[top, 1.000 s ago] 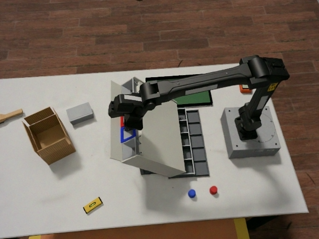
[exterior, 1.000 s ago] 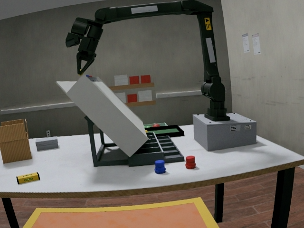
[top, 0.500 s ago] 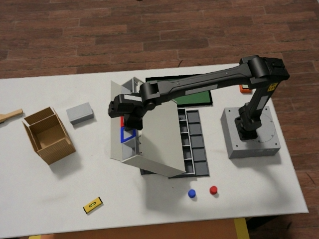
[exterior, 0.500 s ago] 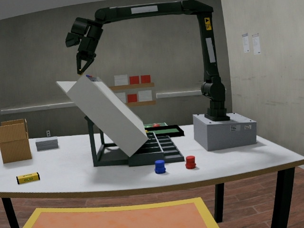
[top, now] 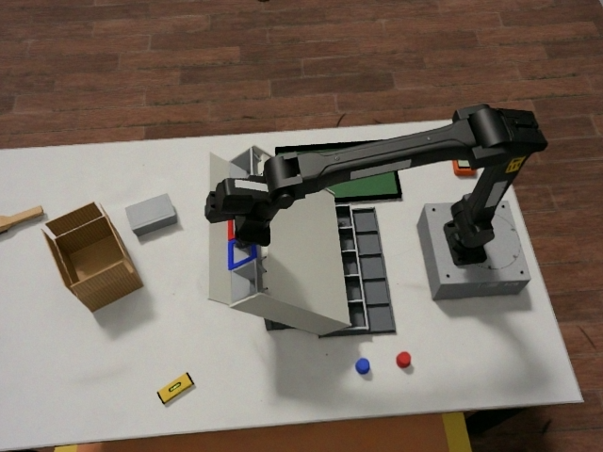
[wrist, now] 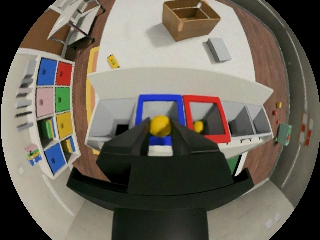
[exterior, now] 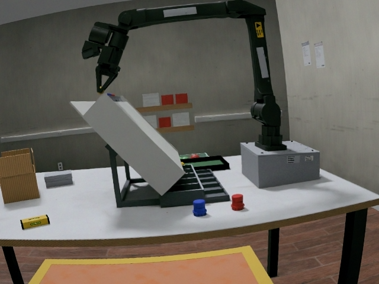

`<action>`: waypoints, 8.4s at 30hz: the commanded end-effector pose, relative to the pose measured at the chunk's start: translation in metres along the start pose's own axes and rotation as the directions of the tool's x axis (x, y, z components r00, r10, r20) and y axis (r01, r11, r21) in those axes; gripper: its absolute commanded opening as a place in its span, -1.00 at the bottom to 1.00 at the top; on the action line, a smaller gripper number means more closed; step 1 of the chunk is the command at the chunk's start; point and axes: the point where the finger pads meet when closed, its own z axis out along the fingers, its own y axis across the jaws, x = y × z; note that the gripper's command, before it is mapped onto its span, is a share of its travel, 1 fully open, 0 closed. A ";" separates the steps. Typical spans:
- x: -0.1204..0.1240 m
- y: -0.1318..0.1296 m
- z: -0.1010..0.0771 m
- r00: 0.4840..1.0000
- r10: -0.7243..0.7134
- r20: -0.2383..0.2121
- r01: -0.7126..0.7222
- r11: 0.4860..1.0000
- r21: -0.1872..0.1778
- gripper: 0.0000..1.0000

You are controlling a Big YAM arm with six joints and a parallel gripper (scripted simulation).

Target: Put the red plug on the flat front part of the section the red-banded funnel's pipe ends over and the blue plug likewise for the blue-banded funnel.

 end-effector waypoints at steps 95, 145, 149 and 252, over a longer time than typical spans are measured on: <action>0.006 -0.001 -0.005 1.000 0.000 -0.026 0.000 1.000 0.004 0.17; -0.021 0.000 -0.041 0.999 0.005 0.037 -0.005 1.000 -0.004 0.17; -0.022 0.000 -0.041 0.999 0.005 0.037 -0.005 1.000 -0.004 0.17; 0.263 -0.060 -0.071 0.949 0.003 -0.316 -0.004 1.000 -0.002 0.17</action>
